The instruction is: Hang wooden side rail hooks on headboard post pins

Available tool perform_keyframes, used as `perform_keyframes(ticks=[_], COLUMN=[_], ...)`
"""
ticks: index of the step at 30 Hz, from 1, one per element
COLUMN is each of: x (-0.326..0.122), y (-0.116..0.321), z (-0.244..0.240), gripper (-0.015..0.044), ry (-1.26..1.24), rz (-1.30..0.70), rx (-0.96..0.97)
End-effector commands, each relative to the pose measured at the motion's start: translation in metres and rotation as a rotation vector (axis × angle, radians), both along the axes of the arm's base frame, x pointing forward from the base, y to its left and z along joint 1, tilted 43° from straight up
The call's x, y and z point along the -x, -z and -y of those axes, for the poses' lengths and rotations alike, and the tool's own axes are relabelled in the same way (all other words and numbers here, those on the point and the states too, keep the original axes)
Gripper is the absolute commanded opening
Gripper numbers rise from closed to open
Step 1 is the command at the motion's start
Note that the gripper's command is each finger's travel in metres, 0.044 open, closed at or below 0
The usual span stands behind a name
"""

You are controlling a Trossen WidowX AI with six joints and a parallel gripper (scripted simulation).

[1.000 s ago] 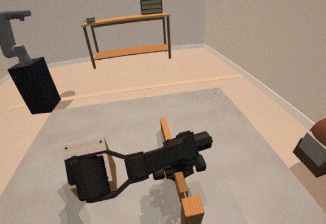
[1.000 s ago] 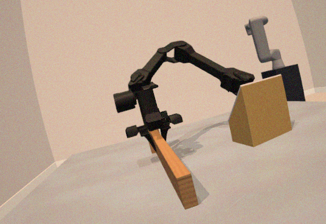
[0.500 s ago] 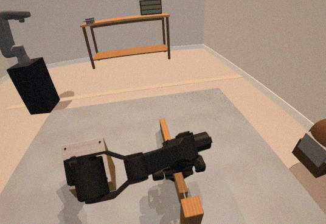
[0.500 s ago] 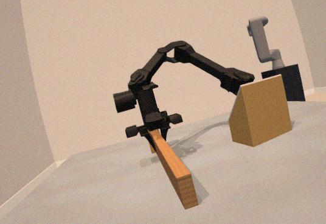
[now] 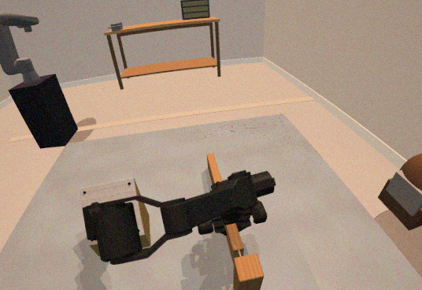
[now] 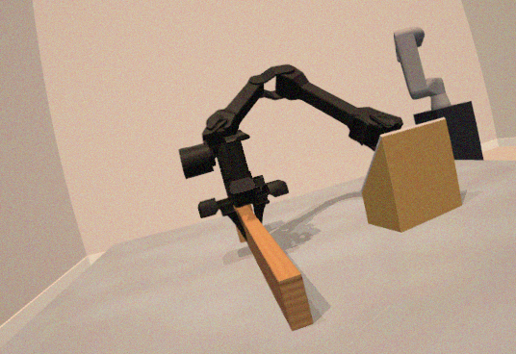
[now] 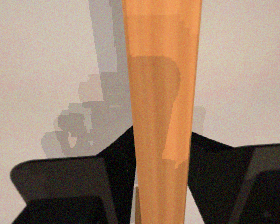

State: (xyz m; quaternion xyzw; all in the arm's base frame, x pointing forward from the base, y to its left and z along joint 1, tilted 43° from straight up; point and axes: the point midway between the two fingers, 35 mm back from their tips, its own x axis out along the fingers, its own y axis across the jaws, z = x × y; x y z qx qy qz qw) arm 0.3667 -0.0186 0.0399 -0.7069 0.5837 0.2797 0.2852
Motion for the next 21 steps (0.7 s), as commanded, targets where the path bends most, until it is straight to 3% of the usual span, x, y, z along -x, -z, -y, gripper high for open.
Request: perform_keyframes(ticks=[1,21], x=[-0.0015,-0.0005], y=[-0.0025,-0.0051], z=[-0.0017,-0.0009], gripper=[0.0000,0.0000], ry=[-0.006,-0.006], rz=[0.009,0.009], rx=[-0.004,-0.004])
